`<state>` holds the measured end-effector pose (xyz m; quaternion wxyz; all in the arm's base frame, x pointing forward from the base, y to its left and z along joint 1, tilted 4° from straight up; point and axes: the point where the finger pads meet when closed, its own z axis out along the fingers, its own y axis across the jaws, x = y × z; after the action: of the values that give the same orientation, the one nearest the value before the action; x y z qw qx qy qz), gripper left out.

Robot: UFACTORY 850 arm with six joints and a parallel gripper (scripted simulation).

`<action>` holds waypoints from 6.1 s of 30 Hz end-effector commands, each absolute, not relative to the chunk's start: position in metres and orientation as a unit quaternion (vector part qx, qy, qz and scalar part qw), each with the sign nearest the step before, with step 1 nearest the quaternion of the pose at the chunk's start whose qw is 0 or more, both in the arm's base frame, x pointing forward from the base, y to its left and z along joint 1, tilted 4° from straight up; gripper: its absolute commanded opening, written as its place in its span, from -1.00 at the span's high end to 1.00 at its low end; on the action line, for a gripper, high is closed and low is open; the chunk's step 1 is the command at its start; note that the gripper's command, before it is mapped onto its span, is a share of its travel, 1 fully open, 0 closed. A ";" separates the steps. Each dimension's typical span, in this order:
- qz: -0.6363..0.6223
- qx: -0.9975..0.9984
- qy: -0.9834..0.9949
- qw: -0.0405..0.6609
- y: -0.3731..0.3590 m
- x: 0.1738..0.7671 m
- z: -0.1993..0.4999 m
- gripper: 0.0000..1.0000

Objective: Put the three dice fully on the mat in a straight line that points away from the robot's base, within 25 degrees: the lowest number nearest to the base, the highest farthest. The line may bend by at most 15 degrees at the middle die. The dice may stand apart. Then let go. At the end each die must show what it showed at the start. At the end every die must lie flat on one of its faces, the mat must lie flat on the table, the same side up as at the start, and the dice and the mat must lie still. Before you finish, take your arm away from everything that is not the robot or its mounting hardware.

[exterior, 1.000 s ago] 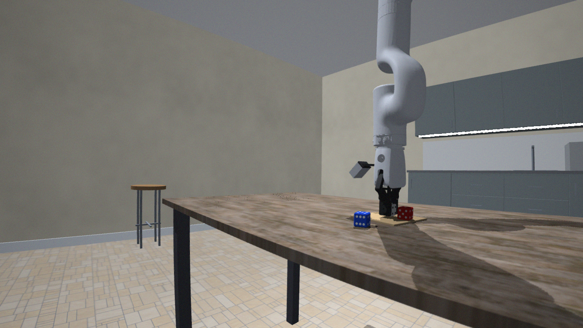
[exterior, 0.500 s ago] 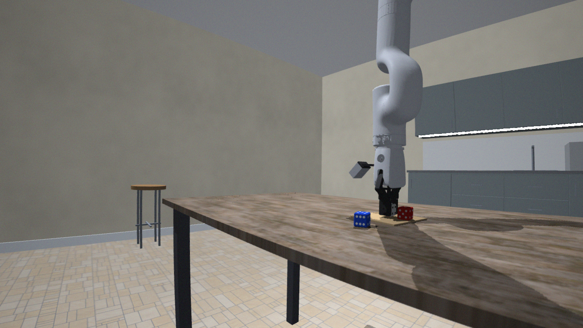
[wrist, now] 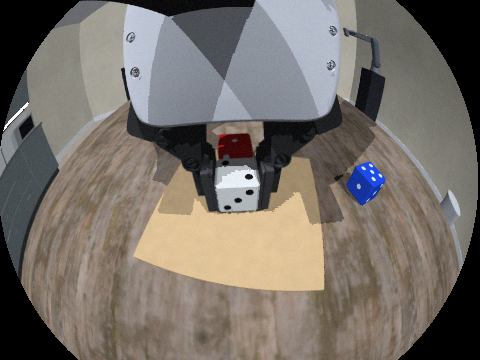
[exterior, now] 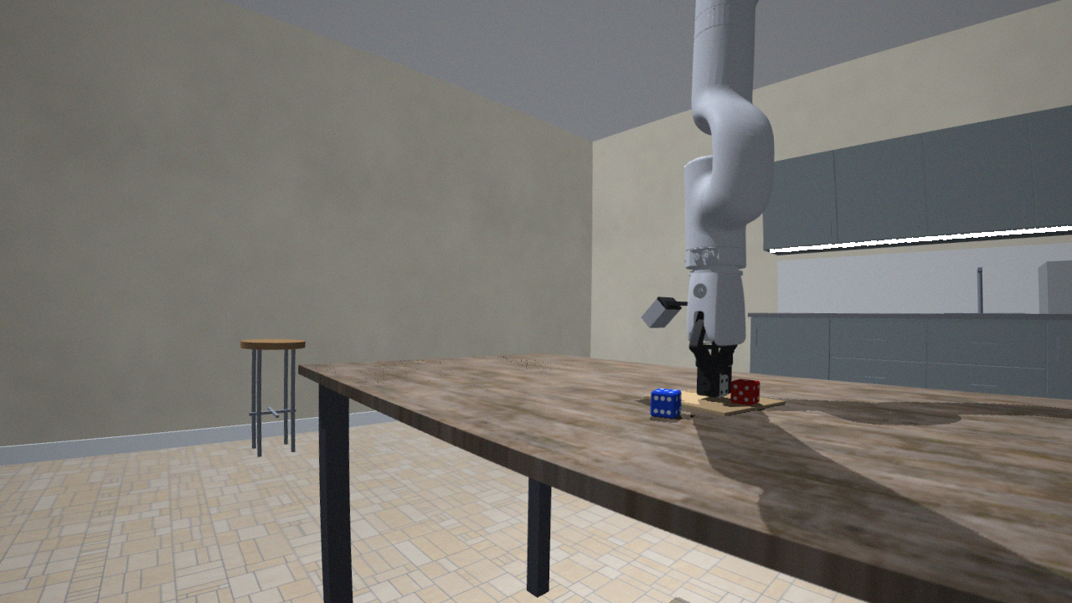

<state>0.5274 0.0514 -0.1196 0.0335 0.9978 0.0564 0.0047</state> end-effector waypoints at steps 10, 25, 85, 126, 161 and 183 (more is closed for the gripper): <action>0.005 0.998 0.056 0.033 0.052 0.528 -0.119 0.47; 0.005 0.998 0.056 0.033 0.051 0.528 -0.122 0.47; 0.005 0.998 0.056 0.033 0.051 0.528 -0.123 0.05; 0.005 0.998 0.056 0.033 0.057 0.527 -0.033 0.05; 0.001 0.982 0.185 0.034 0.185 0.509 -0.050 -1.00; 0.001 0.982 0.186 0.034 0.187 0.508 -0.051 0.05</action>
<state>0.5073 0.1864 -0.0514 0.0339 0.9819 0.1862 0.0003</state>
